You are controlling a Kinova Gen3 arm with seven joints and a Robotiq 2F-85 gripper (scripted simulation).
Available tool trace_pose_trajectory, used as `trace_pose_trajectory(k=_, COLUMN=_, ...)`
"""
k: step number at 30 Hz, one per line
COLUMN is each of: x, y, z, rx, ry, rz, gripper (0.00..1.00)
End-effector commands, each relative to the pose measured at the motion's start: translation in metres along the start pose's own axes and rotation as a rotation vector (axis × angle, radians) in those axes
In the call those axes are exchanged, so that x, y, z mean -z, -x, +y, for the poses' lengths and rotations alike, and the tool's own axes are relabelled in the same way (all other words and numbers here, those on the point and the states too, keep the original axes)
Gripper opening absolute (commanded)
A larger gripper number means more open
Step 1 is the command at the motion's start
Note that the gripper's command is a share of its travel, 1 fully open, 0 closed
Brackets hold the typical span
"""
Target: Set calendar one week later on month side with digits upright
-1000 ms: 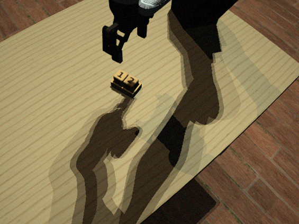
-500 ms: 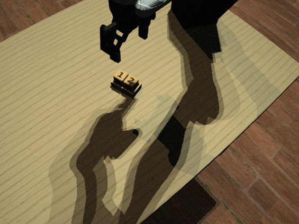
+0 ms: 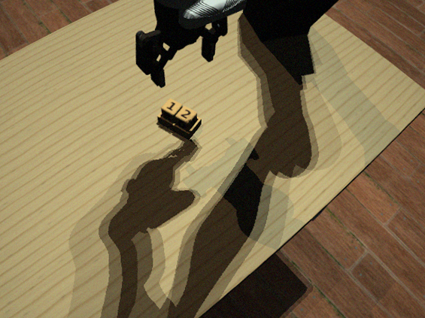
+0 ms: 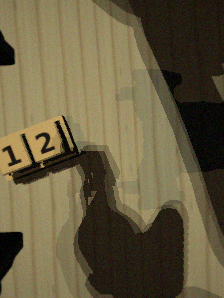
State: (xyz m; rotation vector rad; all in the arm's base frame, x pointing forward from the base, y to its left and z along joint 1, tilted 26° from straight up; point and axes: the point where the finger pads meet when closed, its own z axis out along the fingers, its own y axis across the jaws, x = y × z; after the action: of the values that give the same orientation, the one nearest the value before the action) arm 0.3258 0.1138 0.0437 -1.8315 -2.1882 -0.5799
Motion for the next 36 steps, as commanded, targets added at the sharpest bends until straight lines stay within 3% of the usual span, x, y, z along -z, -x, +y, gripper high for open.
trace_pose_trajectory(k=1, x=-0.002, y=-0.001, z=-0.001, rx=-0.046, ry=-0.004, rz=0.000, gripper=1.00)
trace_pose_trajectory(k=9, x=-0.004, y=-0.002, z=0.000, rx=-0.219, ry=-0.003, rz=0.002, gripper=1.00)
trace_pose_trajectory(k=24, x=-0.013, y=-0.003, z=0.001, rx=-0.771, ry=-0.001, rz=0.006, gripper=1.00)
trace_pose_trajectory(k=26, x=-0.013, y=-0.003, z=0.001, rx=-0.771, ry=-0.001, rz=0.006, gripper=1.00)
trace_pose_trajectory(k=36, x=-0.020, y=-0.003, z=0.001, rx=-1.196, ry=-0.001, rz=0.007, gripper=1.00)
